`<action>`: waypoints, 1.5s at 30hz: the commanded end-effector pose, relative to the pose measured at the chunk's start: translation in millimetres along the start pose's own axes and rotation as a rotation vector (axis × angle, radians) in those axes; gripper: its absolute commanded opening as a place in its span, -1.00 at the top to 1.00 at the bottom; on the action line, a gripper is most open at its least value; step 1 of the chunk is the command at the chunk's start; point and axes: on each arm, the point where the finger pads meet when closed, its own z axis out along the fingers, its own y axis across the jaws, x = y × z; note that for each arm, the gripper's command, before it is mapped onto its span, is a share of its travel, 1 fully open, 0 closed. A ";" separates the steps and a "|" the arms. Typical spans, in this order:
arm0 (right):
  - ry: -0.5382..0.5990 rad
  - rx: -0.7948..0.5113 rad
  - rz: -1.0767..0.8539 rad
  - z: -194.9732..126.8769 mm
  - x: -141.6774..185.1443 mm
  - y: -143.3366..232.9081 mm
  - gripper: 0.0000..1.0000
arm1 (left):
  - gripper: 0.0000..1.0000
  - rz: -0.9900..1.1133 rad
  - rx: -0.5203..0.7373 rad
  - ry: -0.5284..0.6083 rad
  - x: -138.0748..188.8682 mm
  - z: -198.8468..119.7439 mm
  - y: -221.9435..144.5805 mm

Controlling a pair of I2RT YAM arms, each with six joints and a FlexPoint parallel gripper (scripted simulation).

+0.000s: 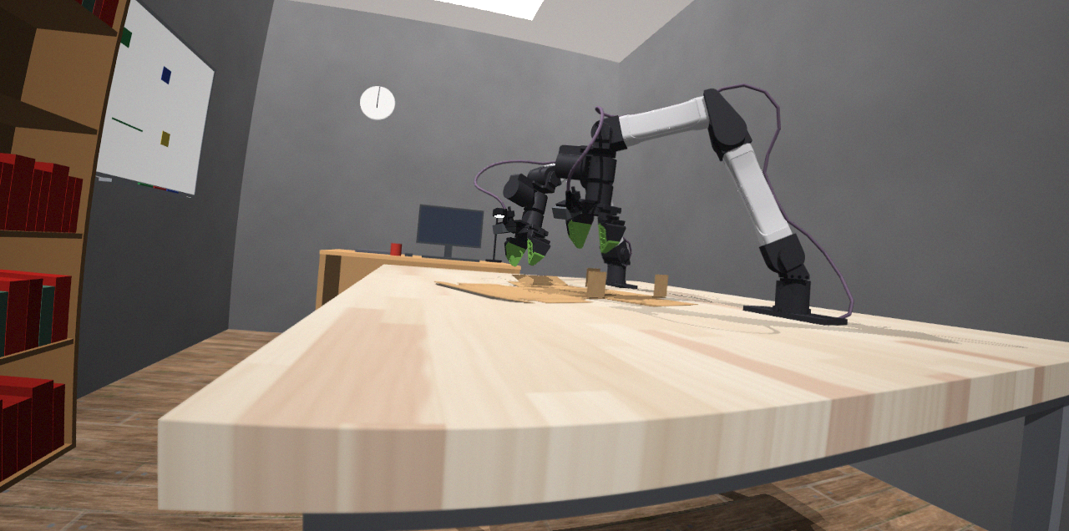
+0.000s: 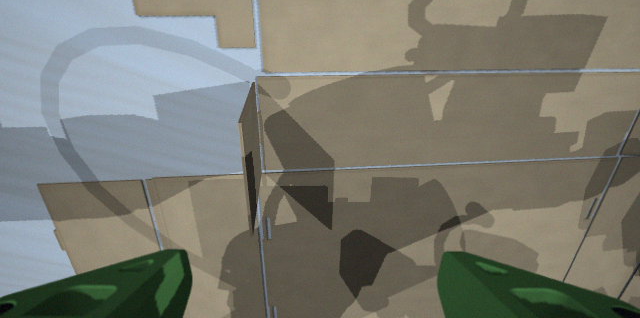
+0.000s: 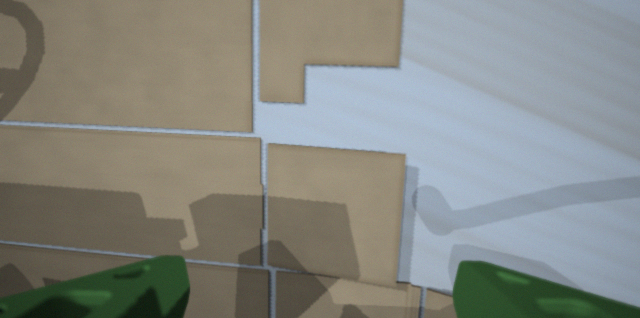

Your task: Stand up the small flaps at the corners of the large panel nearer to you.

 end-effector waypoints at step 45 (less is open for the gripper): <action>-0.067 0.000 0.005 -32.0 -17.9 -3.5 -0.54 | -0.54 0.004 0.046 -0.023 -1.1 -25.0 0.5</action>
